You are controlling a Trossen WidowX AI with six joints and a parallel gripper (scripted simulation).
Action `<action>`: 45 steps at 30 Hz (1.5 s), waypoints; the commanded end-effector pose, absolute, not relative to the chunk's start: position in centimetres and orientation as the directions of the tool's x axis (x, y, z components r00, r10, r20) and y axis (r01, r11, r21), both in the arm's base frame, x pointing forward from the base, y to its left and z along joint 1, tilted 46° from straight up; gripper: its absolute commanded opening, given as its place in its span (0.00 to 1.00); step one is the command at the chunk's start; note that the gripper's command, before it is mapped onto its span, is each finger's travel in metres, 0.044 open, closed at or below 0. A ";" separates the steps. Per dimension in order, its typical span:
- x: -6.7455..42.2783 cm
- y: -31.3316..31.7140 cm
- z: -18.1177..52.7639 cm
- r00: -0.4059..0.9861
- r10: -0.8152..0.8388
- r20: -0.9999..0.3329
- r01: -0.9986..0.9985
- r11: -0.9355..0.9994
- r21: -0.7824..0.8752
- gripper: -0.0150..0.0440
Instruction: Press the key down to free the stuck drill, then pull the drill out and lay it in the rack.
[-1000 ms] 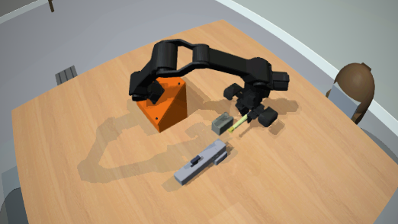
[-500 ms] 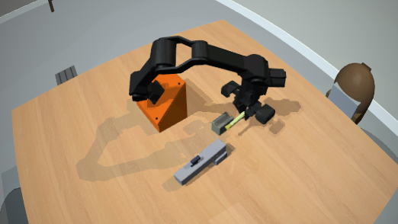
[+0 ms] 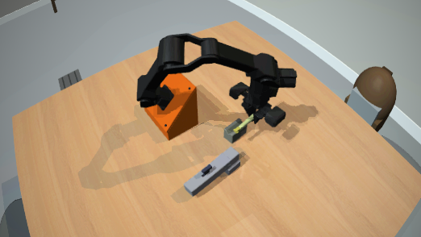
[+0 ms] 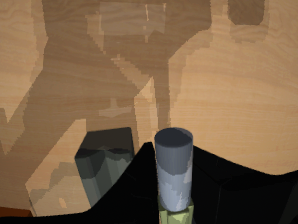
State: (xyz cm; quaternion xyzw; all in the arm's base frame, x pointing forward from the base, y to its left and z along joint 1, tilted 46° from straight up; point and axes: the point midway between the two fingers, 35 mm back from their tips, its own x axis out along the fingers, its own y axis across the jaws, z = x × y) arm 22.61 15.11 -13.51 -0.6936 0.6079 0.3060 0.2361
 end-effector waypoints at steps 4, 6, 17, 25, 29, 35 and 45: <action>21.4 15.0 -13.7 0.072 -0.696 -0.714 -0.989 -0.145 0.041 0.25; 21.1 14.9 -13.7 0.072 -0.696 -0.714 -0.989 -0.145 0.041 0.25; 19.4 14.7 -13.9 0.071 -0.696 -0.715 -0.989 -0.145 0.043 0.25; 19.0 14.1 -14.5 0.071 -0.696 -0.714 -0.989 -0.145 0.043 0.25; 19.0 13.7 -14.9 0.071 -0.696 -0.714 -0.989 -0.145 0.043 0.25; 19.0 13.2 -15.4 0.071 -0.696 -0.714 -0.989 -0.145 0.043 0.25; 19.0 12.7 -15.8 0.071 -0.697 -0.714 -0.989 -0.145 0.043 0.25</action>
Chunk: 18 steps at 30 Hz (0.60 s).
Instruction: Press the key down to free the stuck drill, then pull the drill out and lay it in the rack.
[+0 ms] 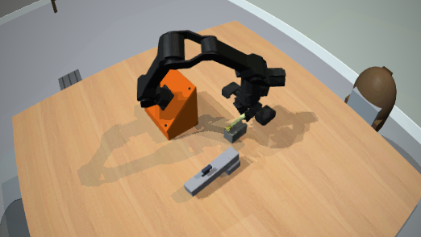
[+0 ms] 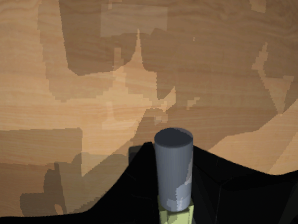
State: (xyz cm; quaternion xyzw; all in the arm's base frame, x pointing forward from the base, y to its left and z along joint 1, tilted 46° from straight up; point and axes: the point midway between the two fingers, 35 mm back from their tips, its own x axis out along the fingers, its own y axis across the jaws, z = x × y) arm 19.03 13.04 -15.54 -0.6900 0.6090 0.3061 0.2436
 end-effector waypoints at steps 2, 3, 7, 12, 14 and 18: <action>19.0 12.6 -15.9 0.071 -0.697 -0.714 -0.989 -0.145 0.043 0.25; 19.0 12.5 -16.0 0.071 -0.697 -0.714 -0.989 -0.145 0.042 0.25; 19.1 12.2 -16.3 0.071 -0.697 -0.714 -0.989 -0.145 0.042 0.25; 19.2 12.0 -16.6 0.071 -0.697 -0.713 -0.989 -0.145 0.042 0.25; 19.2 11.9 -16.7 0.071 -0.697 -0.713 -0.989 -0.145 0.042 0.25; 19.2 11.6 -16.9 0.072 -0.697 -0.713 -0.989 -0.145 0.042 0.25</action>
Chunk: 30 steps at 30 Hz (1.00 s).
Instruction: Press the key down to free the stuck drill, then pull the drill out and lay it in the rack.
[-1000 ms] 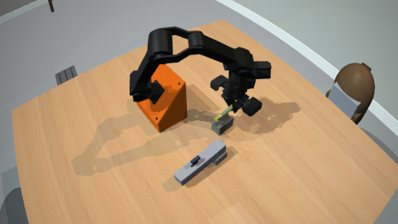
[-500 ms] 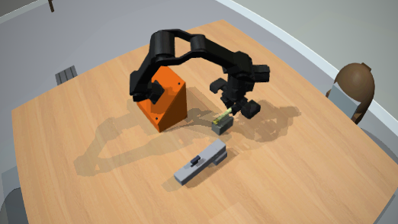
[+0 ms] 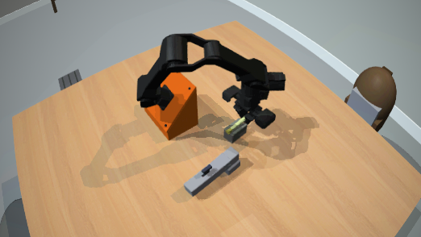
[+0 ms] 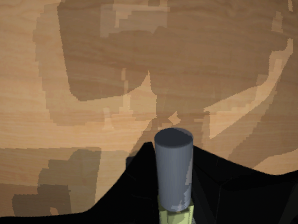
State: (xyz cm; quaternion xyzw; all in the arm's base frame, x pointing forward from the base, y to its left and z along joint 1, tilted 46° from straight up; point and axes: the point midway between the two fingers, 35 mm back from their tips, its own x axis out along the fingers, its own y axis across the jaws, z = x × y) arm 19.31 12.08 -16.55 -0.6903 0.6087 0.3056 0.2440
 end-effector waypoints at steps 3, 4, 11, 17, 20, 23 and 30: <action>19.3 11.5 -17.1 0.072 -0.697 -0.713 -0.989 -0.145 0.042 0.25; 19.3 11.4 -17.1 0.072 -0.697 -0.713 -0.989 -0.145 0.042 0.25; 19.3 11.1 -17.5 0.072 -0.698 -0.713 -0.989 -0.145 0.042 0.25; 19.2 11.0 -17.6 0.072 -0.698 -0.713 -0.989 -0.145 0.042 0.25; 19.2 10.9 -17.6 0.072 -0.698 -0.713 -0.989 -0.145 0.042 0.25; 19.2 10.9 -17.6 0.072 -0.698 -0.713 -0.989 -0.145 0.042 0.25; 19.2 10.9 -17.7 0.072 -0.698 -0.713 -0.989 -0.145 0.042 0.25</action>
